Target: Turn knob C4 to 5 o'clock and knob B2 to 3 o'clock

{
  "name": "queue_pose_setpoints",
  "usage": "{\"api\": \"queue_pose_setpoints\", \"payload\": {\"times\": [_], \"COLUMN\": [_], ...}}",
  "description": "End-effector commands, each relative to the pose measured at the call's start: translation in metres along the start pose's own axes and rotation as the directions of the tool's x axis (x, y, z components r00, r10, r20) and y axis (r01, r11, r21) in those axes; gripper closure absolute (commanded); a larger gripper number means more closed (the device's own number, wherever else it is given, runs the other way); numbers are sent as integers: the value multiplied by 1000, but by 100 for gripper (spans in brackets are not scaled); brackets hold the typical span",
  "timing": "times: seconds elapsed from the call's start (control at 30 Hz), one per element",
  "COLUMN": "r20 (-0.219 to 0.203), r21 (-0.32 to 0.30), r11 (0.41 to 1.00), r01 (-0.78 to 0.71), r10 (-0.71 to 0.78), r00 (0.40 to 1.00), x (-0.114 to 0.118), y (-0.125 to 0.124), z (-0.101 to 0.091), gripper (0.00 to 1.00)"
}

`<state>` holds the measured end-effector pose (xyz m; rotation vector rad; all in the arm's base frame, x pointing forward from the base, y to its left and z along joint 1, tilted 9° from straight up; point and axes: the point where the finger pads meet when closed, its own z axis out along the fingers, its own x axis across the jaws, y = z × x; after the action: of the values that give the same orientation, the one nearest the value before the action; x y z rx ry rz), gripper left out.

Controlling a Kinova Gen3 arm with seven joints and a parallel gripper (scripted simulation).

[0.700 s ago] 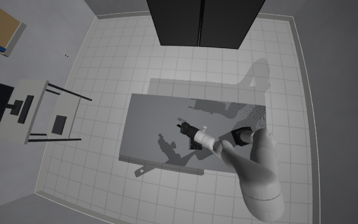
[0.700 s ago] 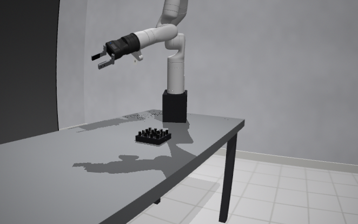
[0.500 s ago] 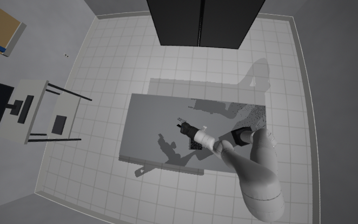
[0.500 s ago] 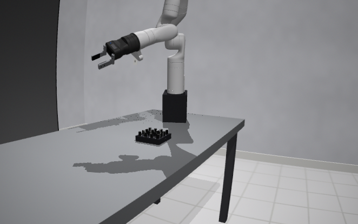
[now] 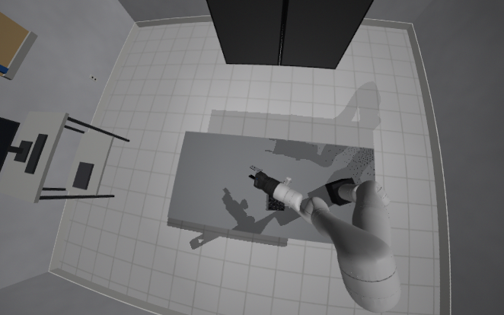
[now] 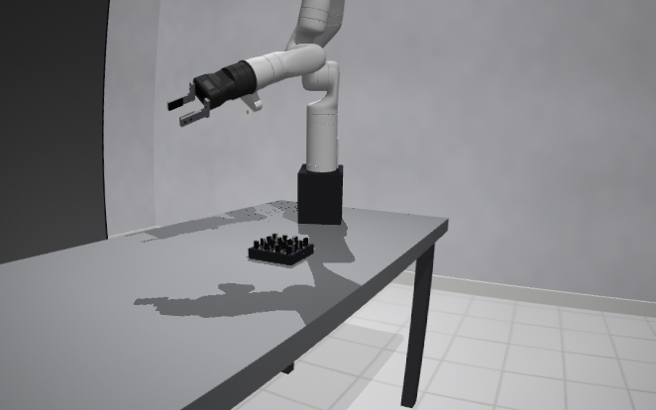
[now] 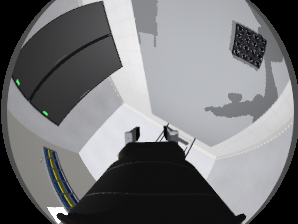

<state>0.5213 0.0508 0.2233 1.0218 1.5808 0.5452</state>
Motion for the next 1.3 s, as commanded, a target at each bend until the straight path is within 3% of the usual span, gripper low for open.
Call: {"api": "queue_pose_setpoints", "payload": {"times": [0.0,0.53,0.97,1.13,1.27], "r20": [1,13,80,148,225], "r21": [0,57,178,239,277], "r11": [1000,993,920,832,725], "r01": [-3,-106,-348,-501,-631], "r10": [3,105,339,479,590], "r00": [1000,994,937,865,776], "x": [-1,1,9,16,25], "y": [0,-19,-61,-87,-109], "z": [0,0,-4,-10,-16], "gripper": [0,0,0,0,0]}}
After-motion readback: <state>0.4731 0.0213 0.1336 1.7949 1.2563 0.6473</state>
